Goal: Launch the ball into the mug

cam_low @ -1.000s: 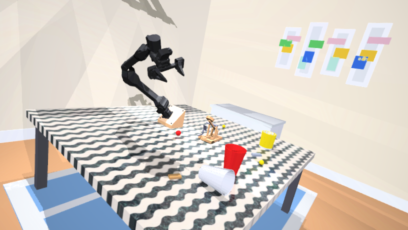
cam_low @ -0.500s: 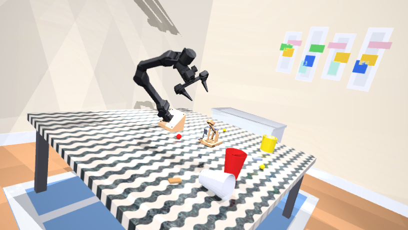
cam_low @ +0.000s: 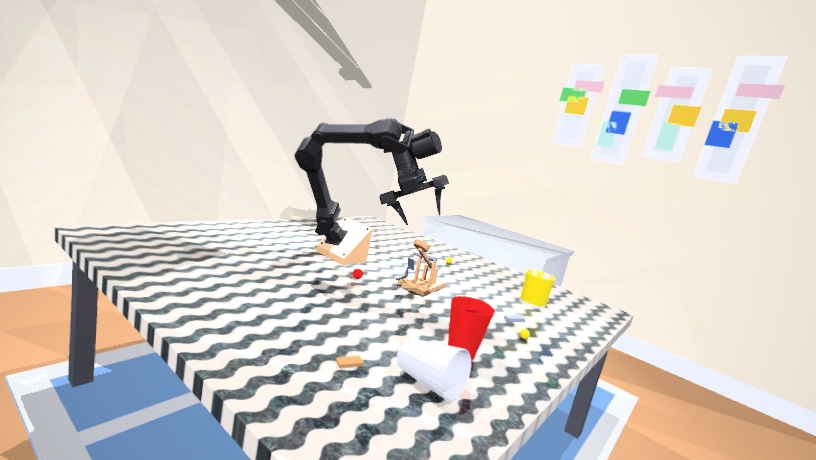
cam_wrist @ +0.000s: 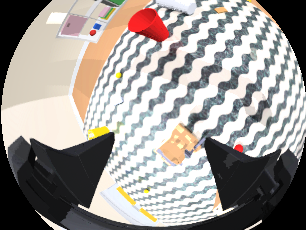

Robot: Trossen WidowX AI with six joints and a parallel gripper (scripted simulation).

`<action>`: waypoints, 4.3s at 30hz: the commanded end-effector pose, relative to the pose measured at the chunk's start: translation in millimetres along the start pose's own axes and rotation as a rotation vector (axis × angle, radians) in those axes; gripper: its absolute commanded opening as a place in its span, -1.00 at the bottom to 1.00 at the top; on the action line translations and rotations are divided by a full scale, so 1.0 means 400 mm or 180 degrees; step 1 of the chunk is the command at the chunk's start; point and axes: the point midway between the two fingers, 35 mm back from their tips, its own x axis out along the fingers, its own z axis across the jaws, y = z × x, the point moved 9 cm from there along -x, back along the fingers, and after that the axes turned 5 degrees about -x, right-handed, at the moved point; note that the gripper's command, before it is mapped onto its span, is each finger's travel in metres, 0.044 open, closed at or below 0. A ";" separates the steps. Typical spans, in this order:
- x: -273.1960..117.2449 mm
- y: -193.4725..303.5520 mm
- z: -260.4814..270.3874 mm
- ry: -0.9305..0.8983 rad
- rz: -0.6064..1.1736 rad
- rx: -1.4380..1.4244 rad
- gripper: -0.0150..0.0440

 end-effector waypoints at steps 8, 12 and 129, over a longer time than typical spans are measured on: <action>0.143 0.127 0.093 0.0819 0.0234 0.0887 1.00; 0.190 0.177 0.116 0.1127 0.0196 0.1195 1.00; 0.447 0.208 -0.004 0.1575 0.0023 0.1670 -0.49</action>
